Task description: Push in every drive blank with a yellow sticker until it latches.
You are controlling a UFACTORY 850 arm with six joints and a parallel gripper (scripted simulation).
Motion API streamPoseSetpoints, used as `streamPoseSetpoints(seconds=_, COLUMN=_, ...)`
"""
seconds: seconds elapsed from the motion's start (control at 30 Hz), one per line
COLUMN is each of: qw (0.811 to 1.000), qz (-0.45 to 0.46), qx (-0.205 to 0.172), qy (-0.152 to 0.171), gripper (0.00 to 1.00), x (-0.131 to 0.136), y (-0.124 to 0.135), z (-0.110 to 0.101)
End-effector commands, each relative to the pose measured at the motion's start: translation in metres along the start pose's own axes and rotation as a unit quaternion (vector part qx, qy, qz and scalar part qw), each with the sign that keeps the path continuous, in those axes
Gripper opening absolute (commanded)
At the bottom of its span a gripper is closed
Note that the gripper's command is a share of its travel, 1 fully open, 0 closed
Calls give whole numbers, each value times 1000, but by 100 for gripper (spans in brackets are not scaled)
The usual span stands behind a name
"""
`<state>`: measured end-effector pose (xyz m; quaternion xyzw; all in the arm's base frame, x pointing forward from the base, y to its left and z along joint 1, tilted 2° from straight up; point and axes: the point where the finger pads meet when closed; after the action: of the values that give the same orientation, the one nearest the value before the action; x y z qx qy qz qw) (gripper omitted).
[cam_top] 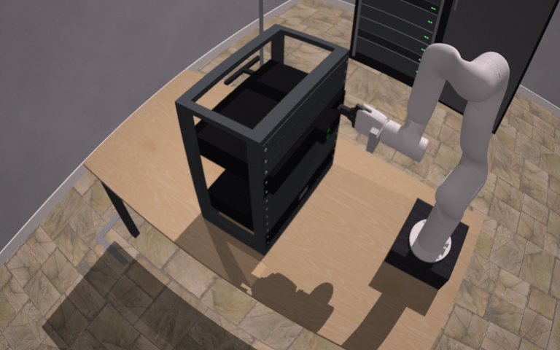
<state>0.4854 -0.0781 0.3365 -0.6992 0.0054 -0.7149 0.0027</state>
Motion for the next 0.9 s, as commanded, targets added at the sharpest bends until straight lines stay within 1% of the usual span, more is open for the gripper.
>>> streamPoseSetpoints(seconds=0.0, qw=1000, qz=0, qx=0, qy=0, gripper=0, x=0, y=0, z=-16)
streamPoseSetpoints(seconds=0.2, qw=1000, qz=0, qx=0, qy=0, gripper=0, x=0, y=0, z=-52)
streamPoseSetpoints(seconds=0.27, qw=1000, qz=0, qx=0, qy=0, gripper=0, x=0, y=0, z=-52)
streamPoseSetpoints(seconds=0.37, qw=1000, qz=0, qx=0, qy=0, gripper=0, x=0, y=0, z=-69)
streamPoseSetpoints(seconds=0.47, qw=1000, qz=0, qx=0, qy=0, gripper=0, x=0, y=0, z=-82)
streamPoseSetpoints(seconds=0.57, qw=1000, qz=0, qx=0, qy=0, gripper=0, x=0, y=0, z=-88)
streamPoseSetpoints(seconds=0.87, qw=1000, qz=0, qx=0, qy=0, gripper=0, x=0, y=0, z=-94)
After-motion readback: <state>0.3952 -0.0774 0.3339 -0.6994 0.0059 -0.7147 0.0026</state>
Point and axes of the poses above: the point where the finger pads meet when closed, its own z axis out along the fingers, its own x axis across the jaws, y = z × x, and after that the axes turned 2 degrees about z, right-handed
